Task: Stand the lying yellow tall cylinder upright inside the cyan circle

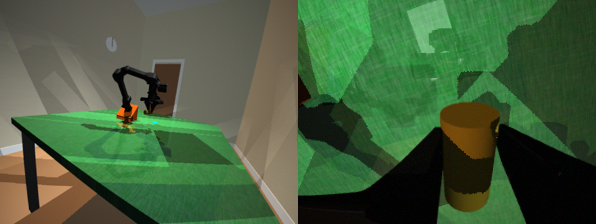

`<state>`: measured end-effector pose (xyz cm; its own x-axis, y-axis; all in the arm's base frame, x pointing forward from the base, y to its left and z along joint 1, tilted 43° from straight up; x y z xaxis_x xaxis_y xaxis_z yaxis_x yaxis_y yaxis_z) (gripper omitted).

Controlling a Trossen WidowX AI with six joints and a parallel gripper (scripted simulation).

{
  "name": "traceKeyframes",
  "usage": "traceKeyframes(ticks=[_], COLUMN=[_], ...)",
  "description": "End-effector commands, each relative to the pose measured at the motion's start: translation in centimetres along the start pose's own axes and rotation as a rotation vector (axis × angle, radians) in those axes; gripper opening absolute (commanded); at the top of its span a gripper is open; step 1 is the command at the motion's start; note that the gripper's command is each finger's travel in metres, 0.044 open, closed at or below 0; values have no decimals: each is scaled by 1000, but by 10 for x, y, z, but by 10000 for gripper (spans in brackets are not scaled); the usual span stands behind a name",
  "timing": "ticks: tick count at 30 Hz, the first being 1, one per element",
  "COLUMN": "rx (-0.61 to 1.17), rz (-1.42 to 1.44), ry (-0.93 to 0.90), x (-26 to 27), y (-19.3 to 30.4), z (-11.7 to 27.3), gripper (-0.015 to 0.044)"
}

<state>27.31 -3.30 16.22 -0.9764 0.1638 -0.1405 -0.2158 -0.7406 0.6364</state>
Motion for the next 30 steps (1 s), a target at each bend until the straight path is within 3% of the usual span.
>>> traceKeyframes(ticks=[1,30], rx=[-8,-26], rz=[-6,-46], ry=[0,-8], x=[-2,5], y=[-13,-107], z=[1,9], gripper=[105,105])
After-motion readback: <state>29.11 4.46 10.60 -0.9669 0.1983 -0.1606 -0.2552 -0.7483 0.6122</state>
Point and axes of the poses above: the point midway between the two fingers, 35 mm back from their tips, its own z axis back along the fingers, its own x axis across the jaws, y = z × x, the point moved 3 cm from there along z, back along the fingers, and after that the axes turned 9 degrees about z, right-handed, at the moved point
